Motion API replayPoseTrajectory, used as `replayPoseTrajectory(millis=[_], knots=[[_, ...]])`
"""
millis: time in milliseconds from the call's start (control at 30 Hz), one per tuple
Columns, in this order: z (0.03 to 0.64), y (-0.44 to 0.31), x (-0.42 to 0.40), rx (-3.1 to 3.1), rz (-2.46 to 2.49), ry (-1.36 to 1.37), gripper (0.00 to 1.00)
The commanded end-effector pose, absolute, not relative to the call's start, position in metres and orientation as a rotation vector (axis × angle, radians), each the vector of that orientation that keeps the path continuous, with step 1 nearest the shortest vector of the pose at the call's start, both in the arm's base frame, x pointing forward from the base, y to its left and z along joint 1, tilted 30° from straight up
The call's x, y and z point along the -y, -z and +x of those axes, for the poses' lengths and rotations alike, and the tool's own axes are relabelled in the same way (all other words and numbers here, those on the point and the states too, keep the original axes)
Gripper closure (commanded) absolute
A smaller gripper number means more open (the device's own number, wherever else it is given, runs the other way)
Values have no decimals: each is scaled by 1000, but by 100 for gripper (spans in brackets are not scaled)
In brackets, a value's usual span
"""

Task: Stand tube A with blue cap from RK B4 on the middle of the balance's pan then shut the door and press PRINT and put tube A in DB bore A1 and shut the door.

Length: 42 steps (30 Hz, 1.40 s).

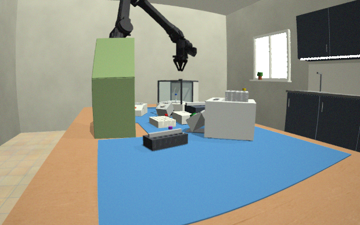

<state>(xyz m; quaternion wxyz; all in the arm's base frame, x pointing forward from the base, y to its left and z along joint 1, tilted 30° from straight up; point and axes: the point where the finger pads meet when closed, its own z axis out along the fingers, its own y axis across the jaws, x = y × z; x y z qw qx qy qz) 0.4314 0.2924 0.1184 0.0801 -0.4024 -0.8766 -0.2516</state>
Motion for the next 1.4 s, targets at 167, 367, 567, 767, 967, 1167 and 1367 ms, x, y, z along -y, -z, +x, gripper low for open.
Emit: replayPoseTrajectory(millis=[167,367,567,767,967,1167,1367], knots=[[429,-109,-284,2764,-971,790,64],[422,-120,-276,2908,-705,847,64],[430,-118,-285,2998,-440,853,64],[419,-108,-280,3045,-244,845,64],[407,-106,-270,3108,53,850,64],[404,-109,-267,3154,342,863,64],[398,-106,-266,3163,567,859,64]])
